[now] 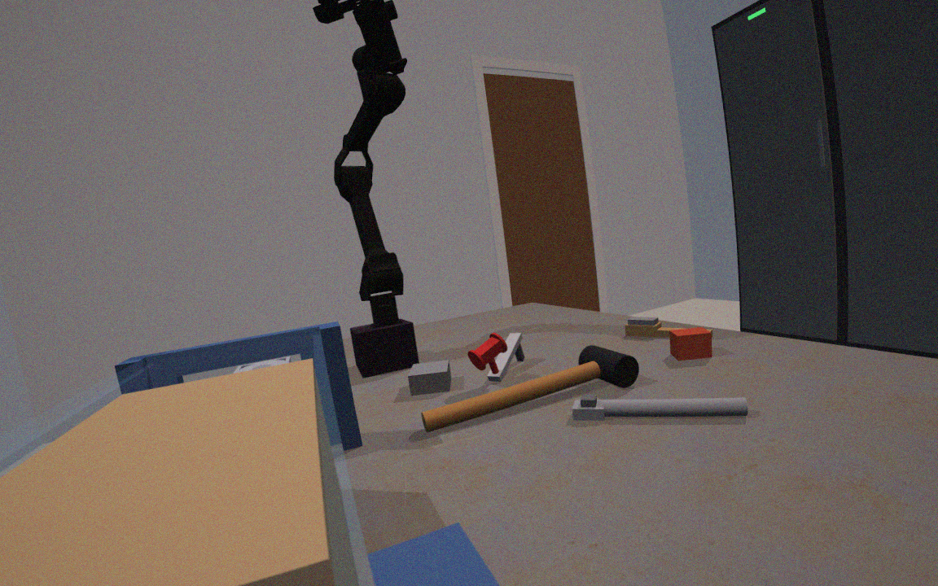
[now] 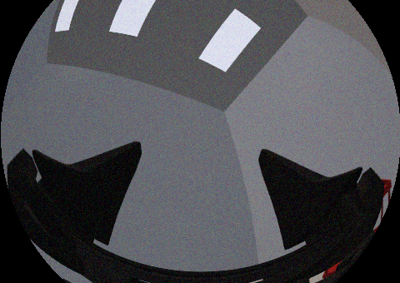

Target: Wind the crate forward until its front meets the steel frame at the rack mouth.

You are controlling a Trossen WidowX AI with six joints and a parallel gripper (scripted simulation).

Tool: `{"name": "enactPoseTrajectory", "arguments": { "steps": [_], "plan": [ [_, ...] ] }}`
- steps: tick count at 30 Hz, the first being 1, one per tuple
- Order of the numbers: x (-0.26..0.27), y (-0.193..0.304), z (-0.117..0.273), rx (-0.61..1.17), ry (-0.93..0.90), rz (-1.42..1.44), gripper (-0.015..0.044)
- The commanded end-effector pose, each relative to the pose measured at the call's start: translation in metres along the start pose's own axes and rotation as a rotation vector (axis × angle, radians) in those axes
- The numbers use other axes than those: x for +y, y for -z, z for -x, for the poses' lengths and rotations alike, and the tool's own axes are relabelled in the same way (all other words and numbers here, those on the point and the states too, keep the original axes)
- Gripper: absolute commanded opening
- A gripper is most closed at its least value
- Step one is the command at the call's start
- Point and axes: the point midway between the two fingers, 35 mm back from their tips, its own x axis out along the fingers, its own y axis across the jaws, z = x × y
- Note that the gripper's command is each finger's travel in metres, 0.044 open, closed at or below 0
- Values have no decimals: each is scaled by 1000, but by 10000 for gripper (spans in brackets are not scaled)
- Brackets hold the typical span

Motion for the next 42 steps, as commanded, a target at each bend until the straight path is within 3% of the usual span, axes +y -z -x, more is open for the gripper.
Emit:
{"name": "enactPoseTrajectory", "arguments": {
  "steps": [1, 6, 11, 24, 33, 42],
  "plan": [
    [29, 28, 8, 88, -97, 77, 440],
    [65, 69, 23, 206, -247, 199, 440],
    [117, 126, 62, 361, -495, 362, 440],
    [197, 237, 231, 628, -1244, 725, 440],
    [189, 274, 375, 723, -1868, 894, 440],
    [128, 261, 504, 746, -2584, 897, 440]
  ]
}}
